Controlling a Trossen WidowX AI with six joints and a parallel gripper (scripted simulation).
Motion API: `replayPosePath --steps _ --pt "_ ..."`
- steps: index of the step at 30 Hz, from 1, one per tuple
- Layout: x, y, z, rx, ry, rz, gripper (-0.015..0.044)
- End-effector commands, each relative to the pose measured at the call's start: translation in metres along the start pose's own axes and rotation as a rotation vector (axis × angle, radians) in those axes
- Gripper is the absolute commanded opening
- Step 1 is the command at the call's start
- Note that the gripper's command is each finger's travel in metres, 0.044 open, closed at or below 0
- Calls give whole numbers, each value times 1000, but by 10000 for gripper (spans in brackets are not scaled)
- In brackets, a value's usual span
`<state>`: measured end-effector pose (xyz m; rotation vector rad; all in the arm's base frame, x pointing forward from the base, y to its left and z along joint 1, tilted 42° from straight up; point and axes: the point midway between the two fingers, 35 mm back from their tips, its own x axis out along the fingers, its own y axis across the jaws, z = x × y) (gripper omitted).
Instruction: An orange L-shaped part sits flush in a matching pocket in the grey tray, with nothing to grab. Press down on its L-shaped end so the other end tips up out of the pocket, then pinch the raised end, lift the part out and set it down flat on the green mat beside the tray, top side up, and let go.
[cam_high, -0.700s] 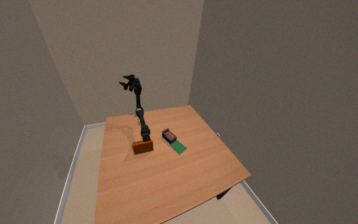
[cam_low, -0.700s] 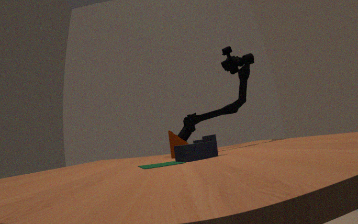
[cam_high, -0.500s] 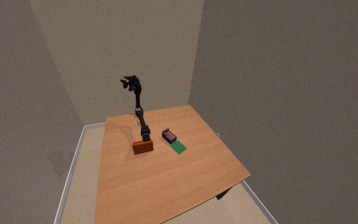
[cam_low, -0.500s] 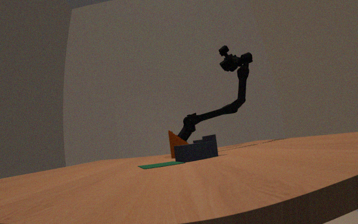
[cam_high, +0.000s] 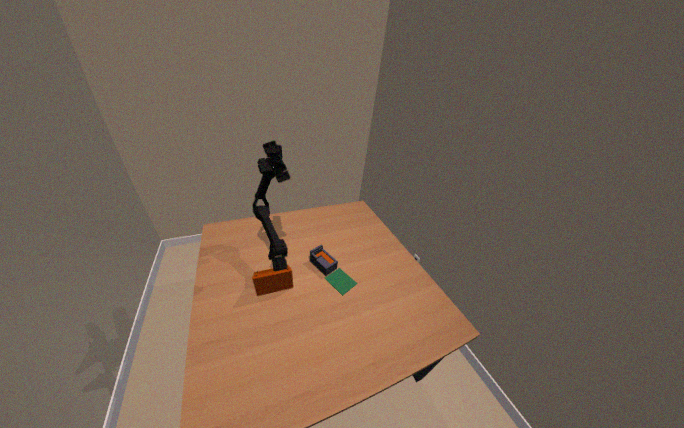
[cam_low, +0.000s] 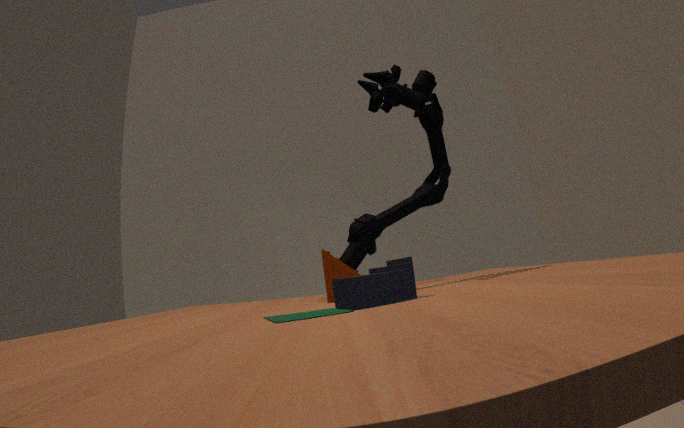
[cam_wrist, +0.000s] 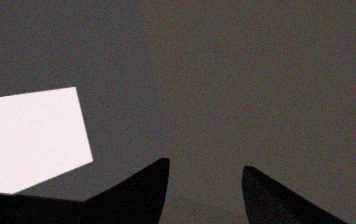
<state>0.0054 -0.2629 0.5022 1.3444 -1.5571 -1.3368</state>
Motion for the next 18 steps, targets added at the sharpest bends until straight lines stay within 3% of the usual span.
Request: replayPosePath --steps 1,9,18 --pt "16 -64 -42 -372 182 -189 180" --pt "3 -178 -99 -1049 630 -401 180" --pt "-60 -299 -126 -1649 1340 -451 180"
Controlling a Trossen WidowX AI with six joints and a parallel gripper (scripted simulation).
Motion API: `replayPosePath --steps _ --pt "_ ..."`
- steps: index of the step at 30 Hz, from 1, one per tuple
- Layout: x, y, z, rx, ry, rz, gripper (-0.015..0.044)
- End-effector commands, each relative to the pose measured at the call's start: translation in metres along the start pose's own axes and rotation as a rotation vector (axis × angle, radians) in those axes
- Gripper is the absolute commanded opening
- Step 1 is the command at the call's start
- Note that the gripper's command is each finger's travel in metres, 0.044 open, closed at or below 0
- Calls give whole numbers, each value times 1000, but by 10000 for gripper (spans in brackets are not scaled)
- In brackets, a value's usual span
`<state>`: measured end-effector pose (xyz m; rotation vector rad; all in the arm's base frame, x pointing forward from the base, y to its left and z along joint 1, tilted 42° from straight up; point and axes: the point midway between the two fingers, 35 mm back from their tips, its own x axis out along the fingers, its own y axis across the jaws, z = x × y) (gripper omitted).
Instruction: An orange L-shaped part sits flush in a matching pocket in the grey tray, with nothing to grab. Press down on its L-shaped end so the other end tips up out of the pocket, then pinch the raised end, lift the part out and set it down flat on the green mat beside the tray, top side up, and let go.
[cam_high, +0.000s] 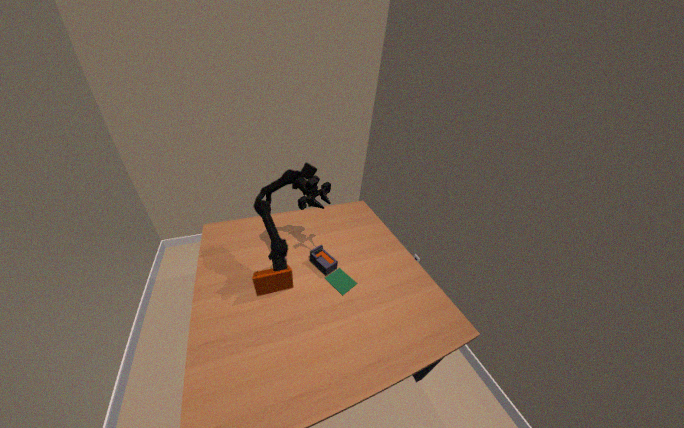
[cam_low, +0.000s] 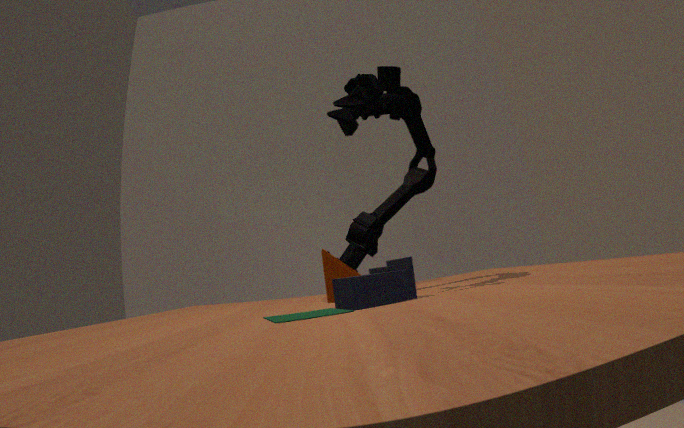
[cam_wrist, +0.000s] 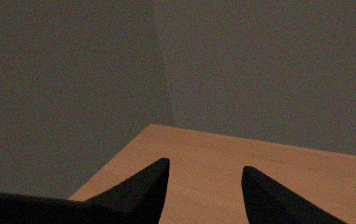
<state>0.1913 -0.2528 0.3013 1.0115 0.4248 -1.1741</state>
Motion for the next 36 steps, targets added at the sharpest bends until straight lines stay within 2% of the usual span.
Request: replayPosePath --steps 1,9,18,20,29,36 --pt "32 6 -72 -391 303 49 180" --pt "40 3 -185 -969 754 319 180" --pt "7 -18 -288 -1399 1162 846 180" --pt "3 -19 -294 -1418 1185 892 180" --pt "4 -20 -297 -1418 1185 891 180" --pt "19 -31 -356 -1418 1184 893 180"
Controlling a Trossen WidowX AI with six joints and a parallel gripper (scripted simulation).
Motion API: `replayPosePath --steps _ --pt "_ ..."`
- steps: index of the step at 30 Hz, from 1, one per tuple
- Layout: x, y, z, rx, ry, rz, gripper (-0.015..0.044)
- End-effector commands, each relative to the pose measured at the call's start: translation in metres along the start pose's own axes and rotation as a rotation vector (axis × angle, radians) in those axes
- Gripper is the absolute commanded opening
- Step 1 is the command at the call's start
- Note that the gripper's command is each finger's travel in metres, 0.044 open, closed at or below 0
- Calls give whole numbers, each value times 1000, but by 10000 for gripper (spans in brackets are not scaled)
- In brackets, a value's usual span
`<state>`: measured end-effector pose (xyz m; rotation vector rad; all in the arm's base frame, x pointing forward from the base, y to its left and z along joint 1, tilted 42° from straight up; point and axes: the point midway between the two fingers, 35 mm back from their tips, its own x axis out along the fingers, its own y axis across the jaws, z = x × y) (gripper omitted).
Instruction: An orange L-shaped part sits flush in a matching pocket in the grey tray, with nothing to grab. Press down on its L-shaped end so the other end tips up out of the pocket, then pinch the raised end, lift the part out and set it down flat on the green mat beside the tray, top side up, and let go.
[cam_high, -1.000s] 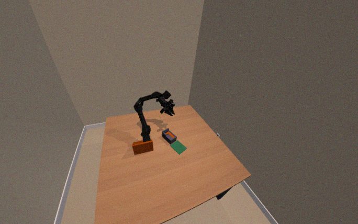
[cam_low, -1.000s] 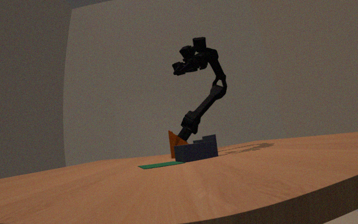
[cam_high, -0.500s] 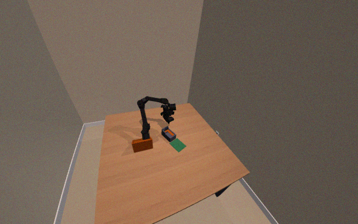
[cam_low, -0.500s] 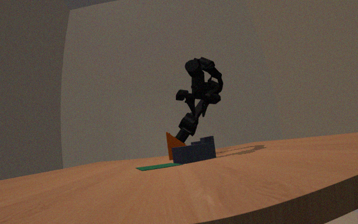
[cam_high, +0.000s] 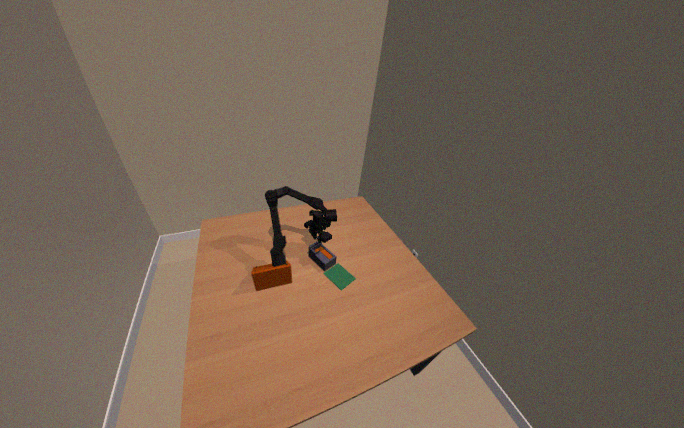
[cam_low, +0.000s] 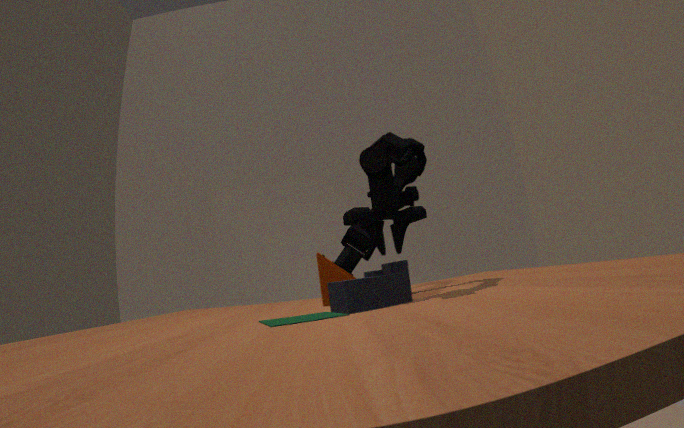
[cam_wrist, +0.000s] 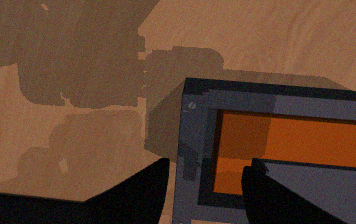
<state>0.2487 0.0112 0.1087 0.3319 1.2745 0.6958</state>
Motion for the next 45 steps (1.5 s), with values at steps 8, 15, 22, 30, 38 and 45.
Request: replayPosePath --steps 8,15,22,30,38,45 --pt "37 6 -6 3 10 17 180" --pt "48 5 -6 3 10 17 180" --pt "59 6 -6 3 10 17 180" --pt "71 7 -7 3 9 18 180" --pt "71 7 -7 3 9 18 180" --pt "71 7 -7 3 9 18 180"
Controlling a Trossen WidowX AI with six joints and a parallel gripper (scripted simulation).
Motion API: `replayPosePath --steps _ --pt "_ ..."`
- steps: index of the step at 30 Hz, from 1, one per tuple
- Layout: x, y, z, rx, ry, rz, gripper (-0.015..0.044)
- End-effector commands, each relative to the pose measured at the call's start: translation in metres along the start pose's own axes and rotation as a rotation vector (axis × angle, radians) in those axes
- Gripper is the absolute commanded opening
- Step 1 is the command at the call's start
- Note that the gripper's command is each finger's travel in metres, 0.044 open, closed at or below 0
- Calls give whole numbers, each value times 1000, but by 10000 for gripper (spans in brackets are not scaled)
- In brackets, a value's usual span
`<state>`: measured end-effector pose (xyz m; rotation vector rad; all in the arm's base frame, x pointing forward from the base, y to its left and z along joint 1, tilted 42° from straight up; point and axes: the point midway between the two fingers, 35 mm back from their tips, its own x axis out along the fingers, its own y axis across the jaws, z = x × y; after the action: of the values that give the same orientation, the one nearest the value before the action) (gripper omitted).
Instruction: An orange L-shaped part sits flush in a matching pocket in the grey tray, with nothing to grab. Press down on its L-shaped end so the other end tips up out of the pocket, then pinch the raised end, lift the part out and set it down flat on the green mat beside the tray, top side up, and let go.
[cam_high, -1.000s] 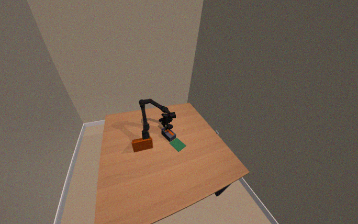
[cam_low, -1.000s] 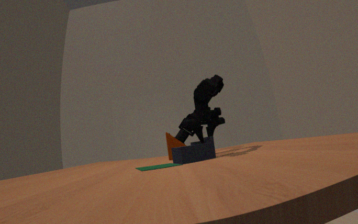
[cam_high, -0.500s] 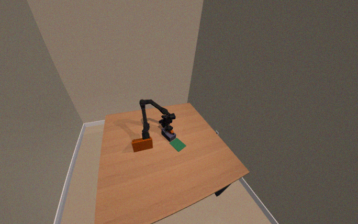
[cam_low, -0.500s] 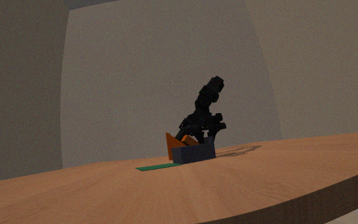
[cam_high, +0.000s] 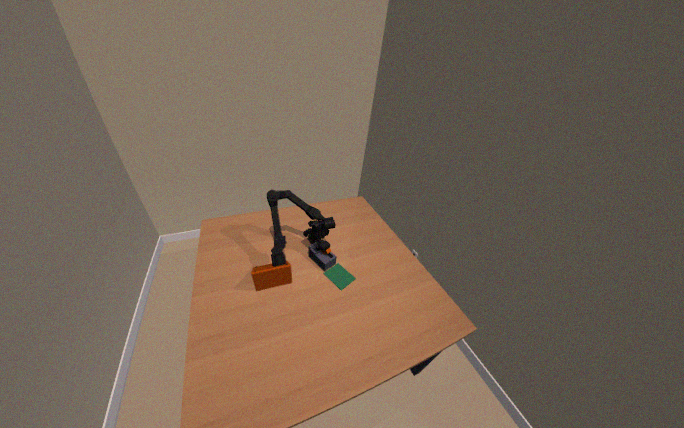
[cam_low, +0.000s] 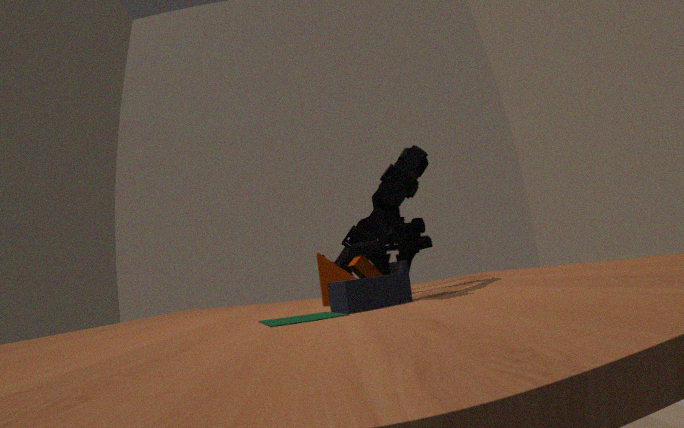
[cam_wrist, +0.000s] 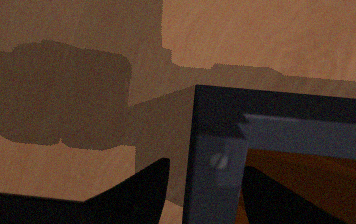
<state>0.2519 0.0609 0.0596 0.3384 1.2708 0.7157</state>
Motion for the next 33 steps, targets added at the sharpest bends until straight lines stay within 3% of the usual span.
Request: replayPosePath --steps 1,20,24,29,33 --pt "2 -1 -3 10 8 0 180" --pt "-14 10 -2 10 9 -1 180" --pt "-43 3 1 11 12 -10 180" --pt "-105 -2 -2 11 12 -4 180" --pt "-108 -2 -2 11 12 -4 180"
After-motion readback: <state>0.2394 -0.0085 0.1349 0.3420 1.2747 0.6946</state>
